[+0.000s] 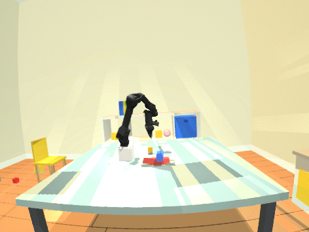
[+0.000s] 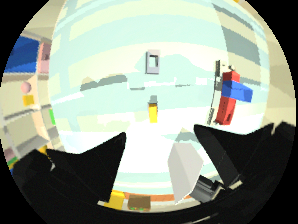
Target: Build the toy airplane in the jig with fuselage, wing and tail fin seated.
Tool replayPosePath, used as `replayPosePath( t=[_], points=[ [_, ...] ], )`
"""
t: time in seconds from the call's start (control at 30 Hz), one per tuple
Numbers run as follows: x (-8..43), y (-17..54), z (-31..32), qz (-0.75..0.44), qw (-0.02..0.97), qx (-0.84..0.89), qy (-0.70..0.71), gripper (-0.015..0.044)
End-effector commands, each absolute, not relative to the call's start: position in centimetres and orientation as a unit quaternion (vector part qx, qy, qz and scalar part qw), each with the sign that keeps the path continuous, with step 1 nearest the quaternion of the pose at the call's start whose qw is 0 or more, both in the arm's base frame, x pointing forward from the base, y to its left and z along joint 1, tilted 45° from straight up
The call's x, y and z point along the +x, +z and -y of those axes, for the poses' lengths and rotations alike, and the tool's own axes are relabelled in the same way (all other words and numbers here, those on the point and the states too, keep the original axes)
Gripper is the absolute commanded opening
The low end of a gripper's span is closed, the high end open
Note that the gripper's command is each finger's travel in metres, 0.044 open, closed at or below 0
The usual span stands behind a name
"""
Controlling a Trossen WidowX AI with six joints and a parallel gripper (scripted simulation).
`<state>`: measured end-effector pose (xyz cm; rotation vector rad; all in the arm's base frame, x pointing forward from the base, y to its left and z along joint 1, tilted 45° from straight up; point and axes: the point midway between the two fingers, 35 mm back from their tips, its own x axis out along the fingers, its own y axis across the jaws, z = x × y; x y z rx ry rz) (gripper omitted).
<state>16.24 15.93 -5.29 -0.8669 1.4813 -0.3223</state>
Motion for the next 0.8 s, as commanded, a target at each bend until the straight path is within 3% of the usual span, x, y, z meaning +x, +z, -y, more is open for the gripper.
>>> replayPosePath(
  t=[0.0, 0.23, 0.77],
  points=[
    [15.5, -6.0, -15.8, -0.651, 0.643, -0.373, -0.156, 0.044],
    [16.1, -10.1, -11.8, -0.65, 0.643, -0.373, -0.157, 0.044],
    [16.3, -11.4, -10.6, -0.65, 0.643, -0.374, -0.157, 0.044]
  ],
)
